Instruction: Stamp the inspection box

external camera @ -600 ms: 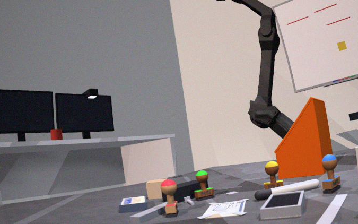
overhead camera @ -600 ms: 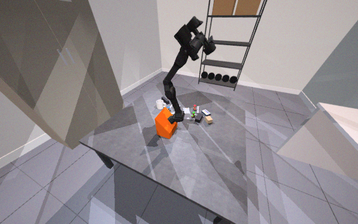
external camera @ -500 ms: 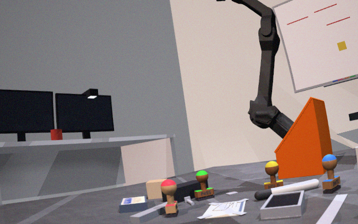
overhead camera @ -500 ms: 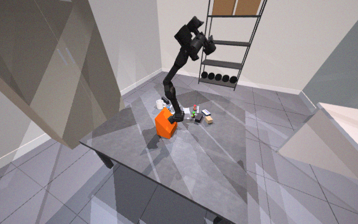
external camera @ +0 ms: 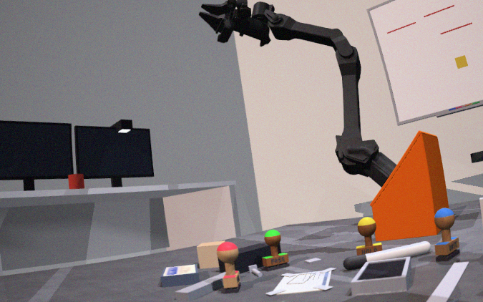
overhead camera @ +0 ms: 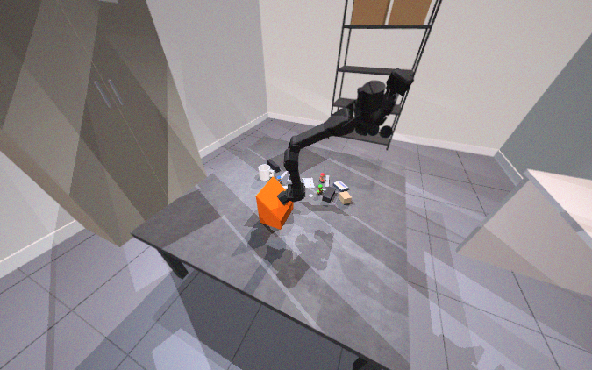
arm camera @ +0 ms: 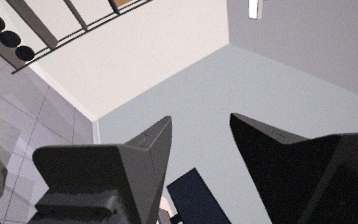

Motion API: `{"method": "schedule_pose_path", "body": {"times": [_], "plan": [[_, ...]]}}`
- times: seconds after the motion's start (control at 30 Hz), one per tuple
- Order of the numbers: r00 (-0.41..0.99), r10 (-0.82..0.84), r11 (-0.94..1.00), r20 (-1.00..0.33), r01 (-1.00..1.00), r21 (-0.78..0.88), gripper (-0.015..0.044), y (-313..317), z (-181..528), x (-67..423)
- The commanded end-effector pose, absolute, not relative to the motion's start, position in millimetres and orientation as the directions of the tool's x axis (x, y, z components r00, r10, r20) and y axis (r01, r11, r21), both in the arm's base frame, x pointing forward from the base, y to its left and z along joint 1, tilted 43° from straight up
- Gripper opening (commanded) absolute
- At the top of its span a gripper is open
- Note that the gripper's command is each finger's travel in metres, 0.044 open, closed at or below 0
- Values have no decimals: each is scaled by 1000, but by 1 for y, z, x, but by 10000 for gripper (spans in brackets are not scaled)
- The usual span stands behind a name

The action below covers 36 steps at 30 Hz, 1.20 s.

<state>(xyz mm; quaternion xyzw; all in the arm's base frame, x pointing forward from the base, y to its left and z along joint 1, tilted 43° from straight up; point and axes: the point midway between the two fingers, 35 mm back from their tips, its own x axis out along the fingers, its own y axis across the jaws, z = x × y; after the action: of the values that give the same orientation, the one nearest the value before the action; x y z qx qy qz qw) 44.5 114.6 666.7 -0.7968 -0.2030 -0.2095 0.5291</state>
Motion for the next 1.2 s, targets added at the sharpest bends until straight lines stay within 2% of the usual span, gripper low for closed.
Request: {"method": "schedule_pose_path", "body": {"times": [0.0,0.27,0.47,0.63,0.93,1.17], "plan": [[855,14,-131,518,516,-847,219,62,662,73],[937,-166,371,308,349,-861,219,-40,610,161],[968,-247,647,50,203,-734,219,-85,539,231],[939,-281,795,-198,112,-596,219,-100,464,280],[723,-326,904,-609,50,-424,219,-90,316,327],[418,-433,885,-799,28,-465,219,-65,202,318]]}}
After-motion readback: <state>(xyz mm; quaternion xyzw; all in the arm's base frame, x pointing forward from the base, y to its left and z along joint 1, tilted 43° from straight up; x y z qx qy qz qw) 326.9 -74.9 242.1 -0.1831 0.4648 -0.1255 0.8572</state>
